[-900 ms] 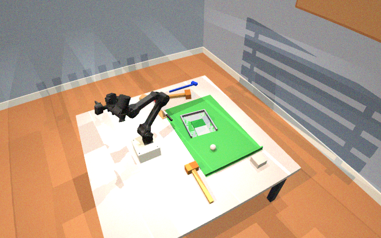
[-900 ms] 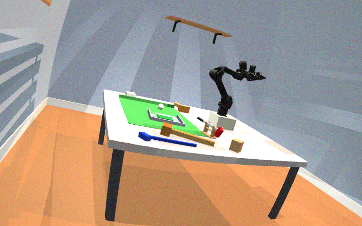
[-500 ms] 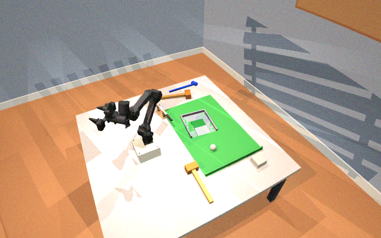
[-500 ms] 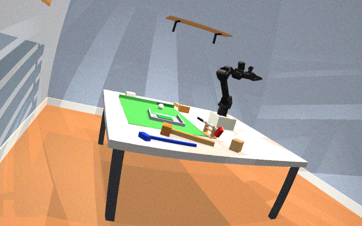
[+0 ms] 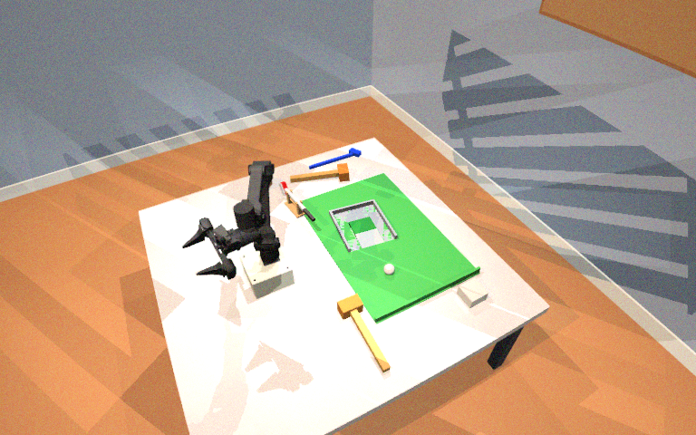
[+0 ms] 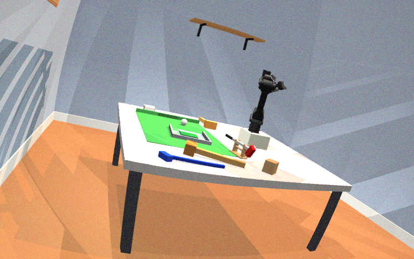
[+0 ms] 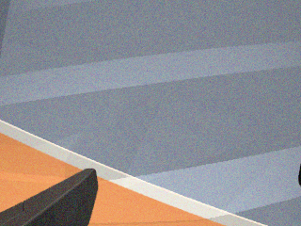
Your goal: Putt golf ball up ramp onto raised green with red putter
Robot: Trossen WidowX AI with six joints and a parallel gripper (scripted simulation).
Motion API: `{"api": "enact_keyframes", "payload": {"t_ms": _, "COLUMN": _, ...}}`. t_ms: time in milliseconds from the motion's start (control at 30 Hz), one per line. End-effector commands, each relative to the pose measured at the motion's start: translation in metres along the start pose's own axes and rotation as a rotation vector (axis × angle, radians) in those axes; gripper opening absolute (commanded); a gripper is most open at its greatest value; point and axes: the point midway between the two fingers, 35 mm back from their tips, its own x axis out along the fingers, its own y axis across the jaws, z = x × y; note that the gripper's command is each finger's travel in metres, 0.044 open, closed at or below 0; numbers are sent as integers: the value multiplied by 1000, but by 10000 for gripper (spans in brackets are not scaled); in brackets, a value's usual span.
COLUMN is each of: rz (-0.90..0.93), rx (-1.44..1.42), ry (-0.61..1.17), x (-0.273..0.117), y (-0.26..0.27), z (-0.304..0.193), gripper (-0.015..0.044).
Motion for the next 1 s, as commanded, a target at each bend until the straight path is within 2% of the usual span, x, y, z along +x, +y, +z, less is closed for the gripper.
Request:
{"api": "enact_keyframes", "payload": {"t_ms": 0, "rz": 223, "rx": -92, "ry": -45, "x": -23, "y": 54, "z": 9, "gripper": 440}}
{"api": "enact_keyframes", "payload": {"t_ms": 233, "rz": 629, "rx": -322, "ry": -156, "x": -99, "y": 145, "z": 10, "gripper": 440}}
{"api": "enact_keyframes", "payload": {"t_ms": 500, "rz": 1068, "rx": -594, "ry": -348, "x": -222, "y": 210, "z": -7, "gripper": 440}}
{"api": "enact_keyframes", "payload": {"t_ms": 733, "rz": 1423, "rx": -837, "ry": -568, "x": -341, "y": 222, "z": -40, "gripper": 440}}
{"api": "enact_keyframes", "payload": {"t_ms": 967, "rz": 1742, "rx": -1086, "ry": -834, "x": -451, "y": 192, "z": -89, "gripper": 440}}
